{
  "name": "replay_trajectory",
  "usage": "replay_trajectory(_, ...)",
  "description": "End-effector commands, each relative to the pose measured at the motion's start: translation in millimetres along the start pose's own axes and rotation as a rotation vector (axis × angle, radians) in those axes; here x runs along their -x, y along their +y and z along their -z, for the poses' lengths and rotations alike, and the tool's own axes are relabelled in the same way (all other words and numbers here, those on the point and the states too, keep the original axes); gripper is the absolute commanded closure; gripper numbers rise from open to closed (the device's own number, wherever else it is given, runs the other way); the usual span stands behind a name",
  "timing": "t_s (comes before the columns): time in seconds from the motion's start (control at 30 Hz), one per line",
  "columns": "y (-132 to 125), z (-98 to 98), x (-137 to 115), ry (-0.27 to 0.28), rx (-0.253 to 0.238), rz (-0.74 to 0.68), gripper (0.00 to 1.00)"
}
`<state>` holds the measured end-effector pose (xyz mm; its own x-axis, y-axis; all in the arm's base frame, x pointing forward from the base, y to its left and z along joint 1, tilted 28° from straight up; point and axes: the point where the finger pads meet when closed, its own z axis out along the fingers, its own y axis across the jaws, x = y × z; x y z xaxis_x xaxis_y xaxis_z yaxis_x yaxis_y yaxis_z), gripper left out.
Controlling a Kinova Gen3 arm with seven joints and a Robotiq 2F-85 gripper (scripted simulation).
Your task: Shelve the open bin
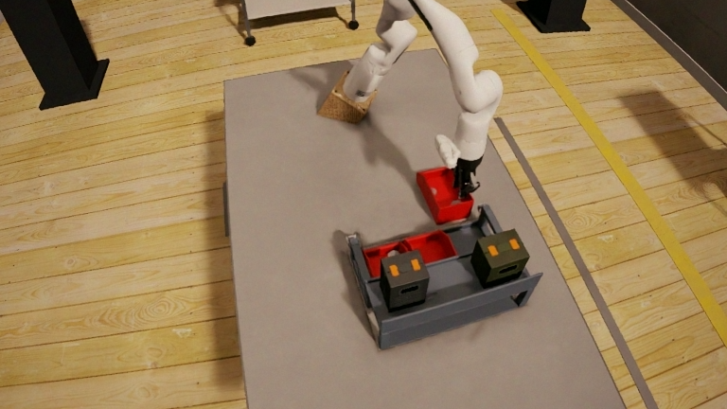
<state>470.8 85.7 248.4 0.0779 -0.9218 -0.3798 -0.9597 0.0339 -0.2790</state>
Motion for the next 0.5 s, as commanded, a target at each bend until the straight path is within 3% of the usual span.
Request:
replay_trajectory(0.0, -0.2, 0.6, -0.4, 0.000, -0.001, 0.000, 0.61)
replay_trajectory(0.47, -0.4, -9.4, -0.3, 0.000, -0.001, 0.000, 0.61)
